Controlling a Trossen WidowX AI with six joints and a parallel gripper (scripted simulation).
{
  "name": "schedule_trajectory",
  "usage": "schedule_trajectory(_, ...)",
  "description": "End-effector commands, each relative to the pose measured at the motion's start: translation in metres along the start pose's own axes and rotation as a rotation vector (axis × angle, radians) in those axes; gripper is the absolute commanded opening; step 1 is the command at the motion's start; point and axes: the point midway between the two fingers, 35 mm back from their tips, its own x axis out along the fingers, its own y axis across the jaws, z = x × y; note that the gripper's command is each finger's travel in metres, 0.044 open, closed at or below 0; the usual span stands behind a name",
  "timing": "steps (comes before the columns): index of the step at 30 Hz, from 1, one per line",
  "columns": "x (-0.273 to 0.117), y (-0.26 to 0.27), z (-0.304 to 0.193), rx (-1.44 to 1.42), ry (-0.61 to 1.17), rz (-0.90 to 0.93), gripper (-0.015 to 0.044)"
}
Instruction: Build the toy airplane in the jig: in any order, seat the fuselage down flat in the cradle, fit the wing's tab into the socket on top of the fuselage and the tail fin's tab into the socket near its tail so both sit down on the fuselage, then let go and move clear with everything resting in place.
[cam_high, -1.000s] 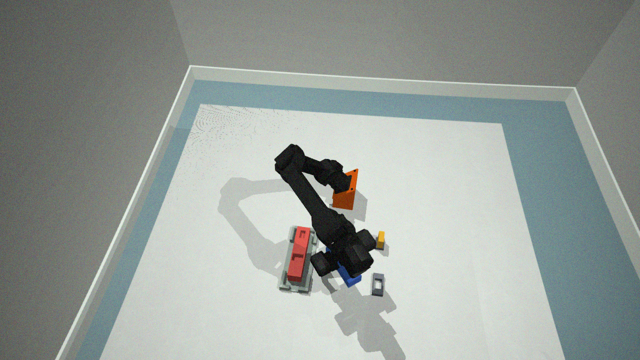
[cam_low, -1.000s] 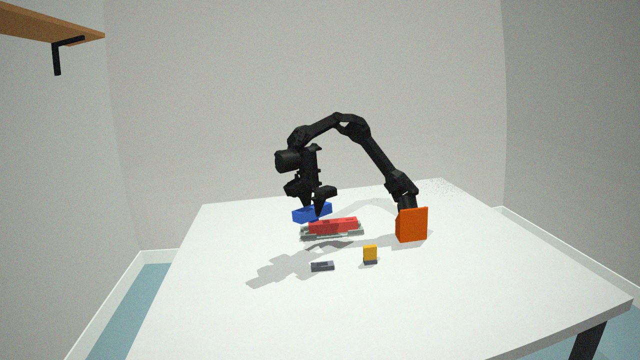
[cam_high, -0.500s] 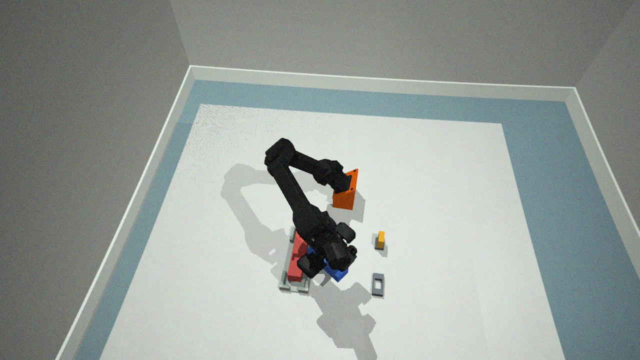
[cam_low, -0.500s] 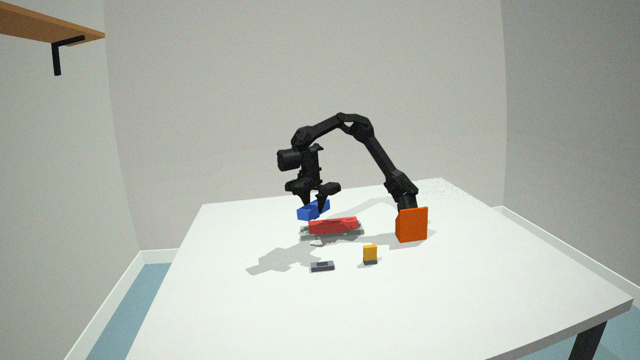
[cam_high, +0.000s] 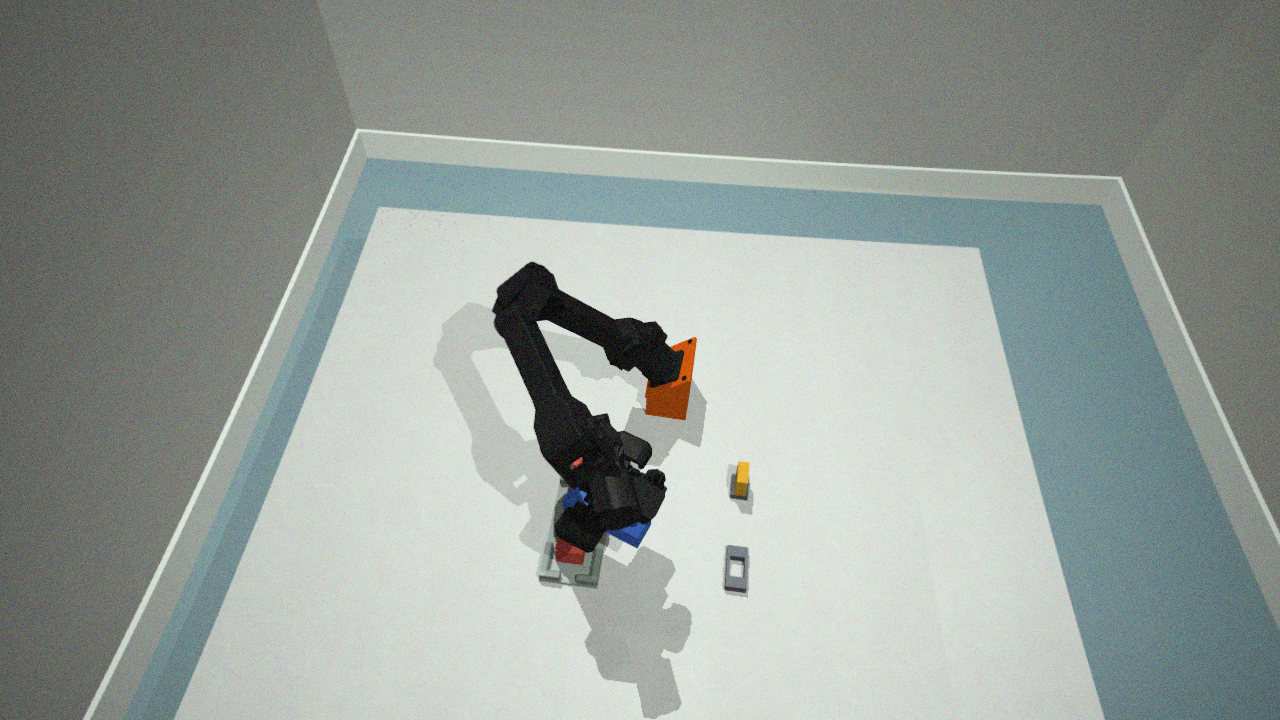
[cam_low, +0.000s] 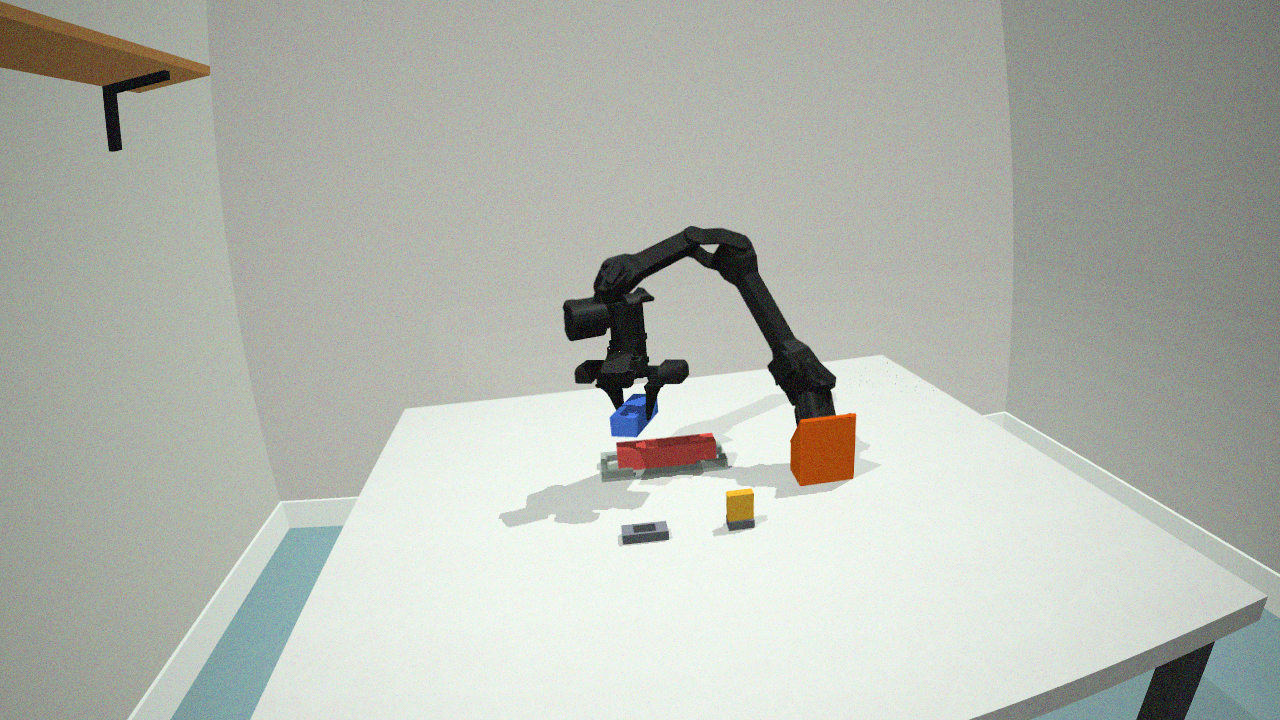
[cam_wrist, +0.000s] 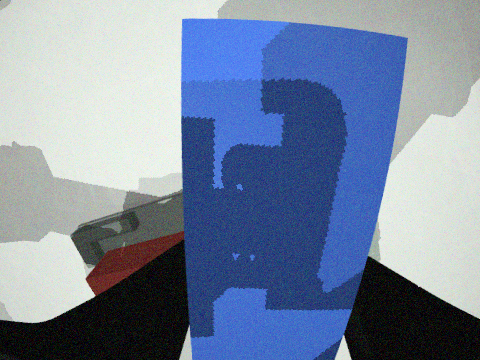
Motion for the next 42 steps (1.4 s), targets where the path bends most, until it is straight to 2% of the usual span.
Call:
schedule_trajectory(1, 0.000, 0.000, -0.012, -0.062, 0.000, -0.011, 0.0000)
schedule_trajectory(19, 0.012, 0.006, -0.061, -0.363, 0.026, -0.008, 0.0000)
schedule_trajectory(26, 0.012, 0.006, -0.061, -0.363, 0.026, -0.008, 0.0184)
schedule_trajectory(27, 0.012, 0.006, -0.061, -0.363, 0.026, -0.008, 0.0195)
schedule_trajectory(42, 0.012, 0.006, -0.061, -0.363, 0.026, -0.008, 0.0195)
